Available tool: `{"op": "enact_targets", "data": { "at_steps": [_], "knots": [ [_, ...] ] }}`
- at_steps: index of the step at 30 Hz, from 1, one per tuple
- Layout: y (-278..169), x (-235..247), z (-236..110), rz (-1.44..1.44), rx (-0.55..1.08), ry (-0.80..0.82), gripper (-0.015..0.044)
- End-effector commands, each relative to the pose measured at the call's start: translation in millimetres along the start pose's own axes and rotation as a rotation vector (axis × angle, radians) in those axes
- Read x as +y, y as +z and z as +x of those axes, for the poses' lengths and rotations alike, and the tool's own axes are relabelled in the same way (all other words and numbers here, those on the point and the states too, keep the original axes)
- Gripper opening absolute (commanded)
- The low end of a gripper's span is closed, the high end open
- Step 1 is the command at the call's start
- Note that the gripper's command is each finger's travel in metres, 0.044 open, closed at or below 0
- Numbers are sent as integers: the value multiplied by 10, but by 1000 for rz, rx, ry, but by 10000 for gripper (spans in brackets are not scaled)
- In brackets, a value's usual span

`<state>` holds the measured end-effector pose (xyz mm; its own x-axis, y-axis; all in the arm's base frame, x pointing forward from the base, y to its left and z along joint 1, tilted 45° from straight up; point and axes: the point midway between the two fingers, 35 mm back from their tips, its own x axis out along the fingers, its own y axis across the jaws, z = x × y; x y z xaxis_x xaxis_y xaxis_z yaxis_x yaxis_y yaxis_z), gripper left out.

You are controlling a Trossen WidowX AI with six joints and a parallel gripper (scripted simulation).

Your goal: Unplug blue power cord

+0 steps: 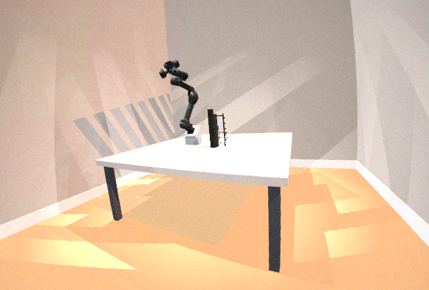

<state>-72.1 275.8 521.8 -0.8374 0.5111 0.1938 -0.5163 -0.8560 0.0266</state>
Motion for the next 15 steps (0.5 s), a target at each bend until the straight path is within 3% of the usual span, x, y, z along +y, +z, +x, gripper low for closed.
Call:
{"op": "enact_targets", "data": {
  "at_steps": [1, 9, 15],
  "knots": [
    [3, 6, 2, -1, -1, 1, 374],
    [243, 442, 74, -42, -62, 80, 164],
    [523, 1001, 67, -84, -145, 186, 160]
  ]
}}
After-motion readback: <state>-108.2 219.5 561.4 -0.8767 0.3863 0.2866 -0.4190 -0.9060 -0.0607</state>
